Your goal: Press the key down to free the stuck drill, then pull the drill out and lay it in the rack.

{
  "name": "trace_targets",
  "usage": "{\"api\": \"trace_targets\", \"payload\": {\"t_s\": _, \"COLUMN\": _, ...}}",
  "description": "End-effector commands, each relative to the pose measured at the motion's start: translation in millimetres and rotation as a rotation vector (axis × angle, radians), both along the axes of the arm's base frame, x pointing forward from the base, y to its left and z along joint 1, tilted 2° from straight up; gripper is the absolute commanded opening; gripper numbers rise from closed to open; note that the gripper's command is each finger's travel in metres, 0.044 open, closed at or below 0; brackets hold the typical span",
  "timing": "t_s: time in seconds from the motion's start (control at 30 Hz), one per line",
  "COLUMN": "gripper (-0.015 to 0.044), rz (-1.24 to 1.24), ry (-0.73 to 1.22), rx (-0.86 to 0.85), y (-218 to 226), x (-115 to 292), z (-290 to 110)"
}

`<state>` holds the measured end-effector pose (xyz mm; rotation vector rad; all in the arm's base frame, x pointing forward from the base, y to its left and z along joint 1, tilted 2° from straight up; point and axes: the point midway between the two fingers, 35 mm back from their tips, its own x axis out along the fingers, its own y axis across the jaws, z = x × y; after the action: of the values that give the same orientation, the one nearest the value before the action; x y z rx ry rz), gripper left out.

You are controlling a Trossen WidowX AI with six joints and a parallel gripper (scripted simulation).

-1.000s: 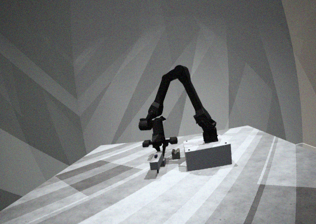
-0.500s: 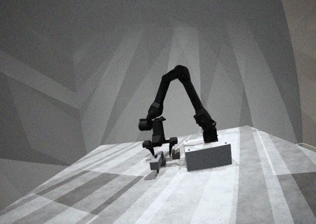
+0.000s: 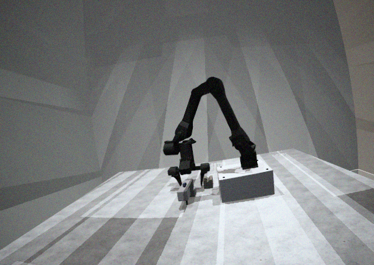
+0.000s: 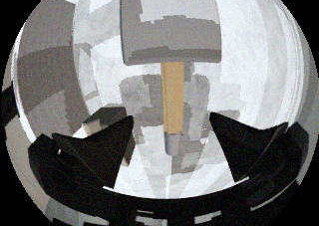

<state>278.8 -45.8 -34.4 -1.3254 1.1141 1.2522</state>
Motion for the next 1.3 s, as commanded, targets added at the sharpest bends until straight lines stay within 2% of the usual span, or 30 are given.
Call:
{"api": "trace_targets", "payload": {"t_s": 0.0, "gripper": 0.044, "rz": -0.003, "ry": 0.002, "rx": 0.003, "y": 2.5, "x": -0.8, "z": -1.0}}
{"api": "trace_targets", "payload": {"t_s": 0.37, "gripper": 0.044, "rz": -0.003, "ry": 0.002, "rx": 0.003, "y": 7.1, "x": -1.6, "z": -2.6}}
{"api": "trace_targets", "payload": {"t_s": 0.87, "gripper": 0.0046, "rz": 0.0, "ry": -0.001, "rx": 0.0, "y": 5.2, "x": -0.2, "z": -1.2}}
{"api": "trace_targets", "payload": {"t_s": 1.1, "gripper": 0.0, "rz": 0.0, "ry": -0.001, "rx": 0.0, "y": 5.2, "x": -0.2, "z": -1.2}}
{"api": "trace_targets", "payload": {"t_s": 1.27, "gripper": 0.0, "rz": -0.003, "ry": 0.002, "rx": 0.003, "y": 5.0, "x": -1.8, "z": 0.6}}
